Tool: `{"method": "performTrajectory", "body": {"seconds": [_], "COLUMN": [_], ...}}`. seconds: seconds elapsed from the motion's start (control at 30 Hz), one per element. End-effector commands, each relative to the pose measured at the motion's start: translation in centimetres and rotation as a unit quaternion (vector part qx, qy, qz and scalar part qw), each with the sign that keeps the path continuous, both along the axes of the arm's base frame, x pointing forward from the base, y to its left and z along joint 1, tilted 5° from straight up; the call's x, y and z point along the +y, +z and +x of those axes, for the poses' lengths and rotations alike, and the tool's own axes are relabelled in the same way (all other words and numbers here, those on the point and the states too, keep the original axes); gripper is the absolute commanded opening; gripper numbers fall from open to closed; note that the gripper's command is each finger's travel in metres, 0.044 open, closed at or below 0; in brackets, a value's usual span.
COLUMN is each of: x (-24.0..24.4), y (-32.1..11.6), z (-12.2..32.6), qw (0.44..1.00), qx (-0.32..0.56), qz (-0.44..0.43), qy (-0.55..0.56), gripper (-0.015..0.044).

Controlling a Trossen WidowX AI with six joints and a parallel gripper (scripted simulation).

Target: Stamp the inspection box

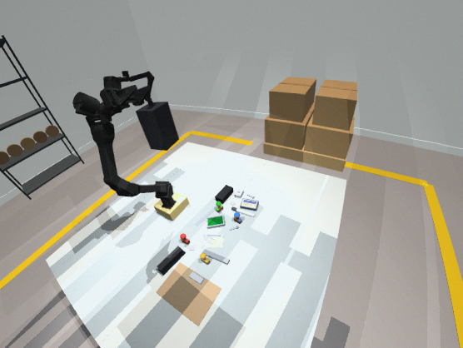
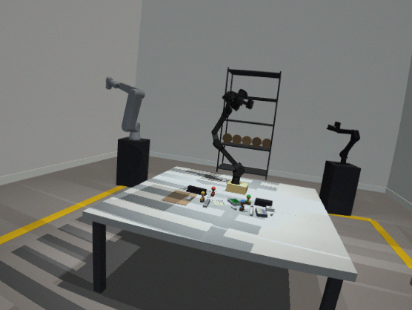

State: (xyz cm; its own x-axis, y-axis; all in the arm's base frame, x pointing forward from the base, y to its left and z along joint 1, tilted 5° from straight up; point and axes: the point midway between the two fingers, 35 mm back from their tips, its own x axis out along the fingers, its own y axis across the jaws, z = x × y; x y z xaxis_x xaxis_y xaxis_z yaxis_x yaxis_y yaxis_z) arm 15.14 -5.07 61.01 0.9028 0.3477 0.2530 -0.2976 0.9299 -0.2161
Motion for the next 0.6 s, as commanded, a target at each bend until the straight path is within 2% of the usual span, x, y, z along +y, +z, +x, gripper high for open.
{"method": "performTrajectory", "body": {"seconds": [0.0, 0.2, 0.37, 0.57], "x": [0.2, 8.1, 13.6, 17.9], "y": [0.0, -0.3, -2.2, -5.4], "z": [-0.1, -1.8, -1.1, 1.4], "qw": [1.000, 0.998, 0.993, 0.985], "qx": [-0.001, -0.029, -0.023, 0.008], "qz": [-0.002, -0.059, -0.111, -0.166], "qy": [0.000, -0.008, -0.017, -0.039], "gripper": [0.0374, 0.0226, 0.0226, 0.0226]}}
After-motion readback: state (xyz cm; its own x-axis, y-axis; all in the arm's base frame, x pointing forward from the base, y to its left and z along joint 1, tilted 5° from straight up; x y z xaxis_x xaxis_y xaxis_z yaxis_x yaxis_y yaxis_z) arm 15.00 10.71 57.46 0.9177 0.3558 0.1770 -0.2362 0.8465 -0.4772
